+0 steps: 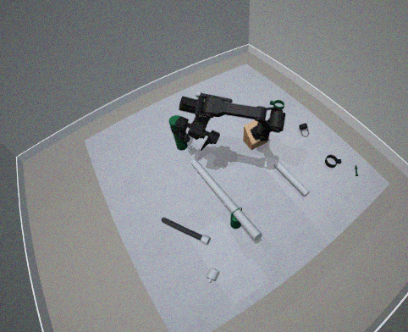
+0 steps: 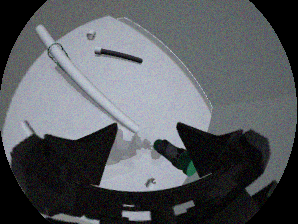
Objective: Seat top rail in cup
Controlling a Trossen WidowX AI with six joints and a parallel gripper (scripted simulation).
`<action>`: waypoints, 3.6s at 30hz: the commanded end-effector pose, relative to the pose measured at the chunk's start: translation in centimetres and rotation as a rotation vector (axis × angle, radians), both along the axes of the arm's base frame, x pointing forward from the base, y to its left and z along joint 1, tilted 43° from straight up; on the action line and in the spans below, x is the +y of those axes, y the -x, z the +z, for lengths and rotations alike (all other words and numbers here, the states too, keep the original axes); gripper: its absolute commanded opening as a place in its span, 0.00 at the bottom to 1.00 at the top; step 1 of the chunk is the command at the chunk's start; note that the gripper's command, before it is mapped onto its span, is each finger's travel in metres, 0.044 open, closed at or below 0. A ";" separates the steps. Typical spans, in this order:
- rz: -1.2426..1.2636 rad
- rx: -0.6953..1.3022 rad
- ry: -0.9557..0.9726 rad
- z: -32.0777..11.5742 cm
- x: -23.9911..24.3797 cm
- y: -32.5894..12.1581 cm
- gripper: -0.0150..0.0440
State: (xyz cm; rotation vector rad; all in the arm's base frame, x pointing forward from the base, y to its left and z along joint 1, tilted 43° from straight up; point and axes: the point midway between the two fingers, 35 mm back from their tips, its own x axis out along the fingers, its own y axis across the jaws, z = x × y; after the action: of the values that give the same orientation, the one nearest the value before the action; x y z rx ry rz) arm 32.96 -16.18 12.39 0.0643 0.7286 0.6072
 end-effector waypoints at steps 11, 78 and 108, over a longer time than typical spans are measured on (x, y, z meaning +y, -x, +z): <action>-0.349 0.317 -0.381 6.6 1.6 1.2 1.00; 0.909 -0.177 0.301 -4.7 16.0 -3.1 1.00; 0.909 -0.179 0.298 -7.0 18.3 -3.3 0.64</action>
State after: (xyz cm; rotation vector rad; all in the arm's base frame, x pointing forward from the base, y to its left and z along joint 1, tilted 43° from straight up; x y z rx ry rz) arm 36.23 2.06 5.35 -0.6273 0.6469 1.3411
